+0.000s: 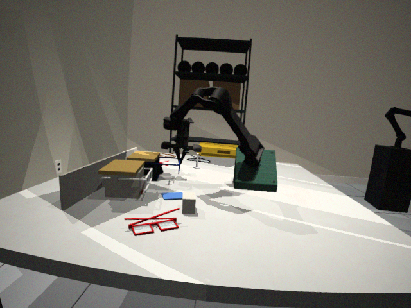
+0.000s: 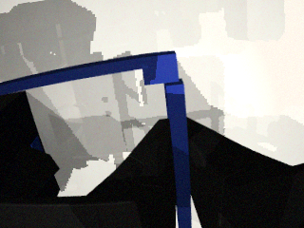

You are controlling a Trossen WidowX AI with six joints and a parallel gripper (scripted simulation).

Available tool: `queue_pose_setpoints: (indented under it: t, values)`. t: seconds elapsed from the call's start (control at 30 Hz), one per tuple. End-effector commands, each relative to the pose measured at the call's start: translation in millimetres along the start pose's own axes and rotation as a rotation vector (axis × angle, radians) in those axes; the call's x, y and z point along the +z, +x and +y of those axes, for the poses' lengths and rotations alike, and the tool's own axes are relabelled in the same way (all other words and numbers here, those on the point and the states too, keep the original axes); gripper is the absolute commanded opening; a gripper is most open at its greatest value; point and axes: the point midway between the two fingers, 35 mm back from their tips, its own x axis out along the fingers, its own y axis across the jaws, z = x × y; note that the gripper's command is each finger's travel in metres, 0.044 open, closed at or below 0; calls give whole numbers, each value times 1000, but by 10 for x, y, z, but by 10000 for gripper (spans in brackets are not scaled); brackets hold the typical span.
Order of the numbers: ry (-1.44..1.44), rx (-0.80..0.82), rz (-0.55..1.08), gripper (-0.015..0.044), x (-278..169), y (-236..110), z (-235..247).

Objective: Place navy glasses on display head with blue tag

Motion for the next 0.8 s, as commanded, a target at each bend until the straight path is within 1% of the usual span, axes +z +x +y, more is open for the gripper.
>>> queue_pose_setpoints:
  t: [0.0,0.77]
  values:
    - [1,6,2,0,-6,-10,79]
    - [0,7,2,0,-10,-3,423]
